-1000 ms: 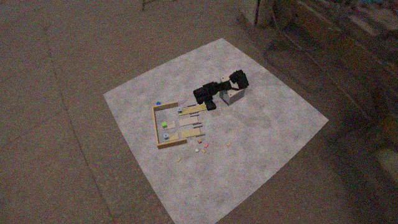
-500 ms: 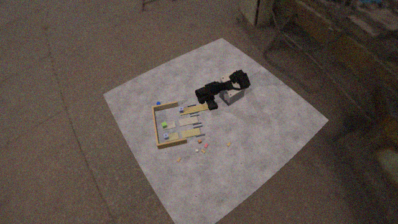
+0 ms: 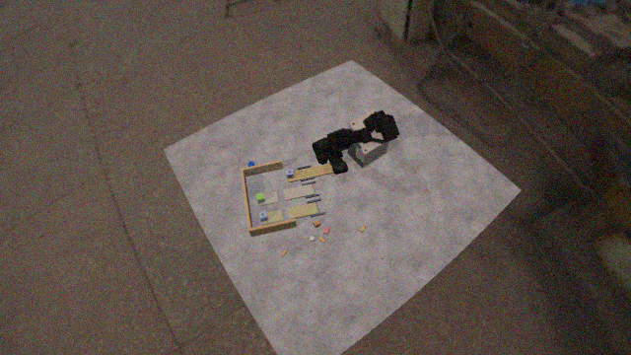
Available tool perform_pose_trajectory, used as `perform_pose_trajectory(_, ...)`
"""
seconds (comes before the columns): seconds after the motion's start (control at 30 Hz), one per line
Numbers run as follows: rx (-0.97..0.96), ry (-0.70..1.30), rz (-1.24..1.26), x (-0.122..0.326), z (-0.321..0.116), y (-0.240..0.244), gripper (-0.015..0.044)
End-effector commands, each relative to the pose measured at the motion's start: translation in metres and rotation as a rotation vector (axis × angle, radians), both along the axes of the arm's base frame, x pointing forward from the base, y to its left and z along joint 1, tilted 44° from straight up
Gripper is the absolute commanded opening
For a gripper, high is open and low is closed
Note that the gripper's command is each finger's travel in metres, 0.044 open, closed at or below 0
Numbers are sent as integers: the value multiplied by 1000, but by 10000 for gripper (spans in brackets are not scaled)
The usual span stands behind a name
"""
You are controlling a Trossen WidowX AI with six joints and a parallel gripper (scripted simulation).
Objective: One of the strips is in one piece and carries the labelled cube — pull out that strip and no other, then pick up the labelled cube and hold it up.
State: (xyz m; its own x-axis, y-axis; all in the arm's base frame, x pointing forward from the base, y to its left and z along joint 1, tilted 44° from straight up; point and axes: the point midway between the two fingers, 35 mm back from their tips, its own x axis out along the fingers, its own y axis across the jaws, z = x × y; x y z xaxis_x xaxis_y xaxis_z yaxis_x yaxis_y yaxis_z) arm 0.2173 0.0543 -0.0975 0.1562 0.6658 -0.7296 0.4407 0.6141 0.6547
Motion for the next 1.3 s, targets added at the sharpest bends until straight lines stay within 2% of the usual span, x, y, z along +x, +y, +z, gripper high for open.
perform_pose_trajectory(0.0,20,29,21,-15,1,11,0)
perform_pose_trajectory(1.27,20,30,21,-25,3,16,0)
